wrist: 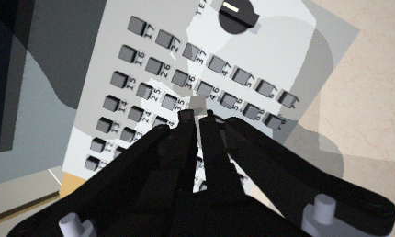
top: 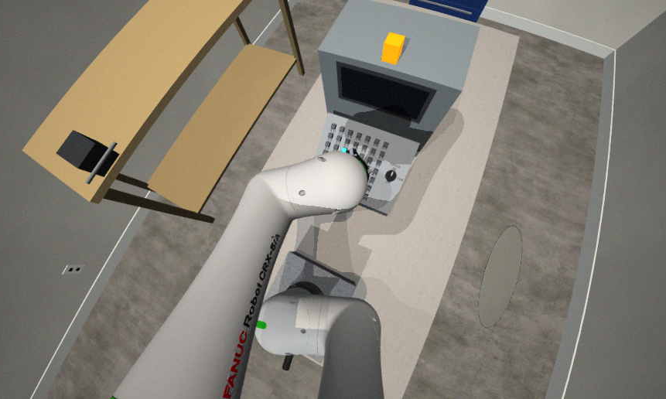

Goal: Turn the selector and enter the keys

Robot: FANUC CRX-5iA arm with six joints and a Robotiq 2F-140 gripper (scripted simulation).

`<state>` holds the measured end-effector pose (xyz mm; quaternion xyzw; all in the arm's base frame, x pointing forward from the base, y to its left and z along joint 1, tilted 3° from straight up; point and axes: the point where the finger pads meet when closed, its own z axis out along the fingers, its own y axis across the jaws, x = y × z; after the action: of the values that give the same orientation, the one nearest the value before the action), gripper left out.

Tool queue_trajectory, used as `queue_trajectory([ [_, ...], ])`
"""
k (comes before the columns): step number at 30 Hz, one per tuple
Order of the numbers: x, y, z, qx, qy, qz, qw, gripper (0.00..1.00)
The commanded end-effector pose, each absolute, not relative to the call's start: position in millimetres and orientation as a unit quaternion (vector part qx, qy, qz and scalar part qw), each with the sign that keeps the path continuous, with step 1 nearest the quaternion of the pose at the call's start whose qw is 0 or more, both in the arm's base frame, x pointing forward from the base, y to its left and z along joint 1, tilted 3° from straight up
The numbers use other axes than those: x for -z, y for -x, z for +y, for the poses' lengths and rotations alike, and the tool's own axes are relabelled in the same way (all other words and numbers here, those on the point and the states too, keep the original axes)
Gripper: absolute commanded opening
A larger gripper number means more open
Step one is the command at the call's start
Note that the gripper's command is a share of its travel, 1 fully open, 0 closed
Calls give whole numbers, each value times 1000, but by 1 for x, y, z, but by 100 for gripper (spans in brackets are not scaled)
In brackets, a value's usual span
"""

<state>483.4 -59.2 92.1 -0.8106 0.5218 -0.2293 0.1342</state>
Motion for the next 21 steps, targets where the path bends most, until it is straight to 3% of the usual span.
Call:
queue_trajectory([
  [1,-94,-481,-76,240,851,452,115,0],
  [21,-98,-472,-134,263,945,192,42,0],
])
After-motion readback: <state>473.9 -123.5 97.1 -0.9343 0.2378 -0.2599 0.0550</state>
